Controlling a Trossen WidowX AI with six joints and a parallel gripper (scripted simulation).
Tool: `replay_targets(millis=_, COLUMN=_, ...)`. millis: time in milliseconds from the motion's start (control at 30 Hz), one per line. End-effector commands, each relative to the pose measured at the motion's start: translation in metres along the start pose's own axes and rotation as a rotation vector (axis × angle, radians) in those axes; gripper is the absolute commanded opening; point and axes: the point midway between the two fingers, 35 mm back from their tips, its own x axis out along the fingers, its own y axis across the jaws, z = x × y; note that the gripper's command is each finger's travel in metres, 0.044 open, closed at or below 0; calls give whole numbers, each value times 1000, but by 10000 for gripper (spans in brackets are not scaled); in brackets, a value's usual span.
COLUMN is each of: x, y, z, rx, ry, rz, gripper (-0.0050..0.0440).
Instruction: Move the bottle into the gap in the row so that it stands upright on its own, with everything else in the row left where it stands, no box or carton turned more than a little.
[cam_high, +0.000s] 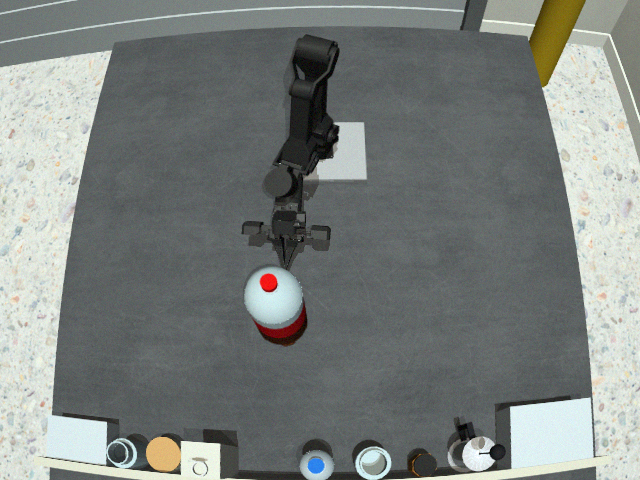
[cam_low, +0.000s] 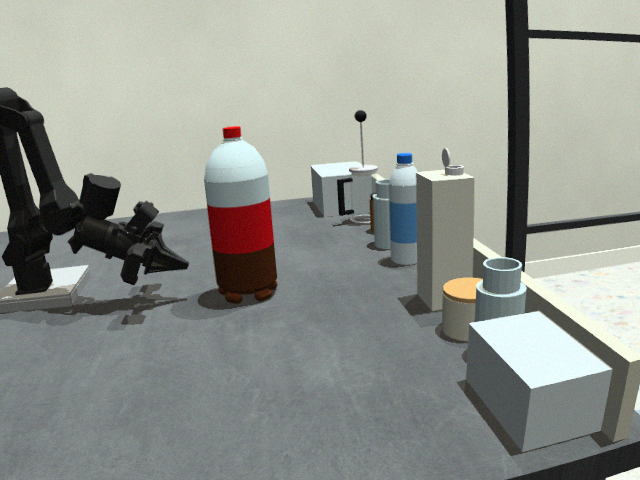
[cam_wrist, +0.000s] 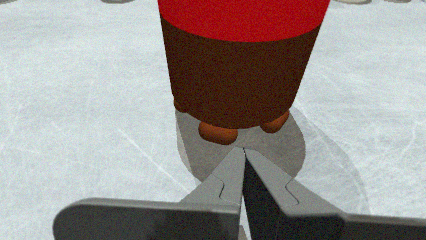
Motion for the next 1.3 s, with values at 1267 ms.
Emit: replay_targets(millis=1267, x=34, y=-6, z=-5, rx=0, ry=-18, rz=-2, gripper=-50)
